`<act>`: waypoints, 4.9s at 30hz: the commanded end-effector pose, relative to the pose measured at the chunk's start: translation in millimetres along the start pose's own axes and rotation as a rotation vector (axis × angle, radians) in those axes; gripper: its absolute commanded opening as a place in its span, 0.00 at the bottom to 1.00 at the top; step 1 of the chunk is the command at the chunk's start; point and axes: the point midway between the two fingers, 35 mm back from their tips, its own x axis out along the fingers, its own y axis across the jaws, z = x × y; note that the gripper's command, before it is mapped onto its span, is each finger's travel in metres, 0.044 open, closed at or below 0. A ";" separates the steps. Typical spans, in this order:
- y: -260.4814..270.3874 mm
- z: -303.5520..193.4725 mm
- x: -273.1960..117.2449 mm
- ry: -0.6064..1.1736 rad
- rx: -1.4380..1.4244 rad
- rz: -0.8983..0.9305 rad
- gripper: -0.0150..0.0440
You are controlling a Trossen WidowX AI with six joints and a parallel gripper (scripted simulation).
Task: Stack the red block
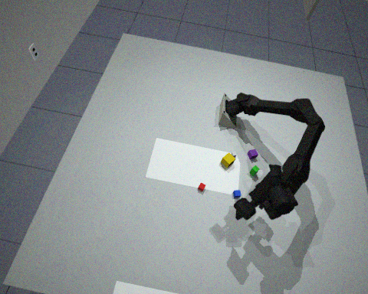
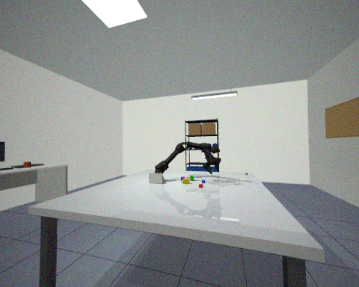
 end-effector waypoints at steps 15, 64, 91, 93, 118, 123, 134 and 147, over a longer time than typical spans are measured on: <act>-45.4 -176.9 10.2 0.314 1.115 0.297 1.00; -20.5 -184.2 73.1 0.313 1.115 0.300 1.00; -21.0 -184.2 72.1 0.313 1.115 0.299 0.47; -21.0 -184.2 72.1 0.313 1.115 0.299 0.38; -47.9 -178.3 9.8 0.314 1.115 0.296 0.25; -55.5 -176.5 -7.7 0.315 1.115 0.295 0.25; -66.9 -173.9 -35.9 0.312 1.125 0.290 0.25; -42.6 -150.8 -49.5 0.309 1.139 0.293 0.25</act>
